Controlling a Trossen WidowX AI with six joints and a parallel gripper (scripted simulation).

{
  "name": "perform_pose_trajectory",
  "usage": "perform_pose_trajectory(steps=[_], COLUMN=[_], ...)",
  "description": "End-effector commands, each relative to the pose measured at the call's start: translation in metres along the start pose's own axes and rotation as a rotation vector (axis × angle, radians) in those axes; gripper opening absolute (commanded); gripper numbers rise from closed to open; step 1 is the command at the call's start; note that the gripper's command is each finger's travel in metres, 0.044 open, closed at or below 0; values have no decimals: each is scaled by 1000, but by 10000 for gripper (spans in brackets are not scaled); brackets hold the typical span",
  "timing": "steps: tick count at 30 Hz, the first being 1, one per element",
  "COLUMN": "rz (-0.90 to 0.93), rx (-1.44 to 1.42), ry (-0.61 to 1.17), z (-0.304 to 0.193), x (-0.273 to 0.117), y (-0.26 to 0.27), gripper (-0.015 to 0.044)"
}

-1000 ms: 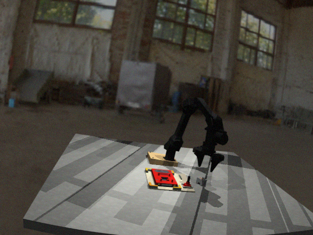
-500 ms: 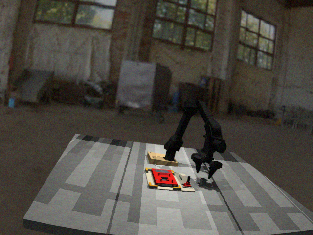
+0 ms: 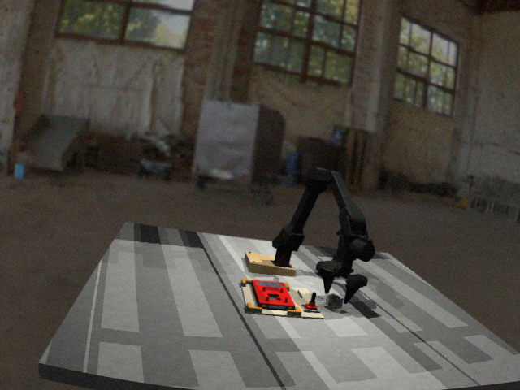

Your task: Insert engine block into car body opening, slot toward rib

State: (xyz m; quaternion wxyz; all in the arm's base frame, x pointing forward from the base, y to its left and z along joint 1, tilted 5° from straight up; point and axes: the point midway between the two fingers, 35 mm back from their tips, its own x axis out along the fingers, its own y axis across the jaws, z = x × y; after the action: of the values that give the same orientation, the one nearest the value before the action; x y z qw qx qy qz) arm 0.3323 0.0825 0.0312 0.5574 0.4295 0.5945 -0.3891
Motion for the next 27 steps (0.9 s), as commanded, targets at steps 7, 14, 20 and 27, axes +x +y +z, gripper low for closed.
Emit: perform_pose_trajectory(steps=[7,14,20,27], rz=[-9,-9,-9,-9], rx=[7,7,7,7], ry=[-3,-3,-3,-3], z=[1,1,1,0], x=[15,15,15,4], y=[-2,-2,-2,1], gripper=[440,256,197,32])
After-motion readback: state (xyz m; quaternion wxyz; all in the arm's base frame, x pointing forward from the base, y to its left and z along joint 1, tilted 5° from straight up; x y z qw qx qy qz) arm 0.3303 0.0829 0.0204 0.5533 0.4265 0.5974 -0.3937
